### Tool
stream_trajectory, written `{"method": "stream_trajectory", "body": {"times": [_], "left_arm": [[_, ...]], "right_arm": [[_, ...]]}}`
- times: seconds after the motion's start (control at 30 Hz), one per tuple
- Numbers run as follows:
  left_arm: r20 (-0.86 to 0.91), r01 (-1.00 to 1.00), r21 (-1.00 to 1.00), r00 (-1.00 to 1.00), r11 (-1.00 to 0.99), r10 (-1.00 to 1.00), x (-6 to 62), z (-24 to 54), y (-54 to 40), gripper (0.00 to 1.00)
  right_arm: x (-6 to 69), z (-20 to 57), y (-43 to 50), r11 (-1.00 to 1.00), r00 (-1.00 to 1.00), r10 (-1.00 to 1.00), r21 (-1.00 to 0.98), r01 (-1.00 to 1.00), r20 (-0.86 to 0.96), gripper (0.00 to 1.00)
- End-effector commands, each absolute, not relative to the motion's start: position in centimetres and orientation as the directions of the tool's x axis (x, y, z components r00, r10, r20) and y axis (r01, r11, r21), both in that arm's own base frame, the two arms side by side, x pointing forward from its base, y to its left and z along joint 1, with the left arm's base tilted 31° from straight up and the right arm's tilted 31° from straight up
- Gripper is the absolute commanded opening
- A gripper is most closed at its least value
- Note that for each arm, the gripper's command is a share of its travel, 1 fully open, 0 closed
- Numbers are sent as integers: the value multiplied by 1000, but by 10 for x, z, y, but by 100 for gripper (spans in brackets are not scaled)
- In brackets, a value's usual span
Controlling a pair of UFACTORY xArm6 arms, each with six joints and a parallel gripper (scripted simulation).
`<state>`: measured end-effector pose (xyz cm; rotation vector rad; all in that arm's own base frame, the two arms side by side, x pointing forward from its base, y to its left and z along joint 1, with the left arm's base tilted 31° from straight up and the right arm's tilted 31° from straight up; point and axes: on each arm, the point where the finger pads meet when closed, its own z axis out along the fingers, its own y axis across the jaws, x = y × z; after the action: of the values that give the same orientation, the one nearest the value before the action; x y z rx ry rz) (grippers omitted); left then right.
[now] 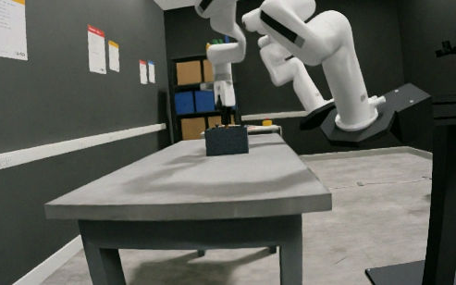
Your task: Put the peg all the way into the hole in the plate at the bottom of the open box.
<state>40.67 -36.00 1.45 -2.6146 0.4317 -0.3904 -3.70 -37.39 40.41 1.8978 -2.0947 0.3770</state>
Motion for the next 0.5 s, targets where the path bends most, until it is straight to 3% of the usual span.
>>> {"method": "stream_trajectory", "body": {"times": [0.0,0.47], "left_arm": [[199,-233,-479,910,-846,-364,407,14,-361,0],[199,-233,-479,910,-846,-364,409,10,-358,0]], "right_arm": [[-37,405,-374,99,-91,-919,0,-995,384,100],[-37,405,-374,99,-91,-919,0,-995,384,100]]}}
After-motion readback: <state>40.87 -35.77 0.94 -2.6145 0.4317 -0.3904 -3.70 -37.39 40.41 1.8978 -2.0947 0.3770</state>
